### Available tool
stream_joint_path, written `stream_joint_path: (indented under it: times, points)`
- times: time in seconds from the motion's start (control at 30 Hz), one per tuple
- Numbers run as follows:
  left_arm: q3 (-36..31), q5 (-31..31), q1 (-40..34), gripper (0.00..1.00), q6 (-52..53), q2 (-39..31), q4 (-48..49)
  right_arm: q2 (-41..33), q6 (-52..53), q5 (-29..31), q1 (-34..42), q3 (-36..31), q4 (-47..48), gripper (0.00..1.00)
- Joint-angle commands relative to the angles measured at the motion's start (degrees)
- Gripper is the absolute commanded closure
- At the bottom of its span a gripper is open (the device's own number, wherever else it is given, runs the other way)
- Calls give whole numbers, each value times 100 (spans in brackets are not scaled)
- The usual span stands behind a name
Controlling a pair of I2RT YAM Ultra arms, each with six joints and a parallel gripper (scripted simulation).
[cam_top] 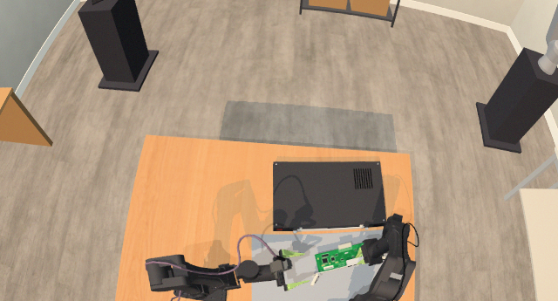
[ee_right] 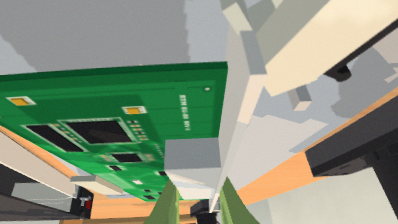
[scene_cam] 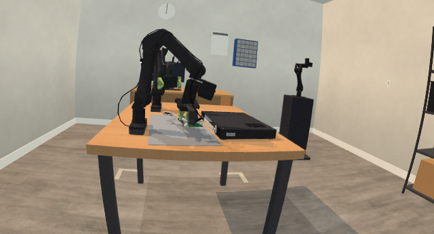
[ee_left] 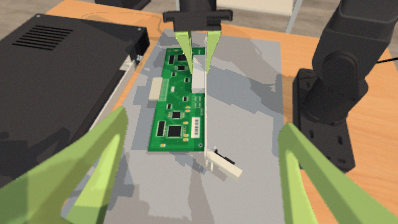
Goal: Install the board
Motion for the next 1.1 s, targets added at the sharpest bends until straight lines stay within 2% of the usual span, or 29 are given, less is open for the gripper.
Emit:
stream_joint_path:
  times: [0.0,0.03,0.1,0.13,0.3,0.53,0.77,0.9,1.07]
  points:
    - [-343,37,182,0,-34,-725,-648,-407,826,-383,413,-143,103,82]
    - [-420,42,221,0,-34,-946,-766,-469,964,-418,540,-186,138,82]
    - [-420,42,221,0,-34,-946,-766,-469,964,-418,540,-186,138,82]
    - [-491,66,277,0,-29,-1292,-1039,-555,1167,-436,701,-232,201,82]
    - [-754,76,418,0,-25,-2067,-1458,-770,1392,-418,1161,-399,338,82]
    - [-974,103,560,0,-16,-2871,-1910,-465,1324,-355,1593,-169,328,82]
    - [-981,119,589,0,-9,-3049,-1972,-520,1628,-492,1557,-270,737,82]
    - [-981,108,591,0,-9,-3062,-1985,-588,2041,-622,1506,-624,1272,82]
    - [-980,109,591,0,-8,-3064,-1988,-691,2347,-617,1247,-792,1182,82]
